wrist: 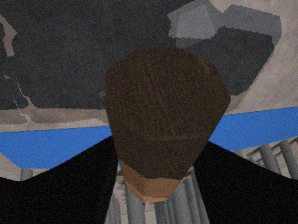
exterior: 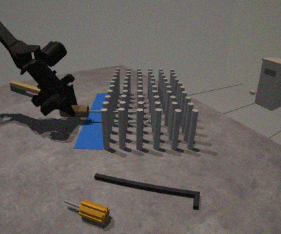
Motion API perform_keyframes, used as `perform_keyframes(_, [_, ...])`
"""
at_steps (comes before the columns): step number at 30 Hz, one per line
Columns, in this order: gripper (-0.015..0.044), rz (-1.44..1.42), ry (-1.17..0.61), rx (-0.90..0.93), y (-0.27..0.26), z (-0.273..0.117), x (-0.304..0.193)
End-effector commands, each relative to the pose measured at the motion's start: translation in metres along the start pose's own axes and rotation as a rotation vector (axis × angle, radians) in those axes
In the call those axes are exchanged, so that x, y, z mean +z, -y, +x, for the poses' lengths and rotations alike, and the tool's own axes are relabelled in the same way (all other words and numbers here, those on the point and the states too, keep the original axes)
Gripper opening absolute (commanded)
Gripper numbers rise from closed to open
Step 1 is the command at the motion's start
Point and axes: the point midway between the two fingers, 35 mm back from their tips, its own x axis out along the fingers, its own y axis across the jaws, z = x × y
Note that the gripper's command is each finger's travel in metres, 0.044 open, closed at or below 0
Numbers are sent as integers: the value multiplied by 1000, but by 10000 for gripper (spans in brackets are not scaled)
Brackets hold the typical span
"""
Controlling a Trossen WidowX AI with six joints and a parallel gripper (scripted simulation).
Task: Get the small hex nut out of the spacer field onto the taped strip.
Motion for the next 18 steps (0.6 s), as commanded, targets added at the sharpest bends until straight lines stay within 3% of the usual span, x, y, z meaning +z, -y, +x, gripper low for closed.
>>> perform_keyframes(1, [0,-8,-9,-9,2,0,-6])
perform_keyframes(18, [0,-10,-10,-9,1,5,-14])
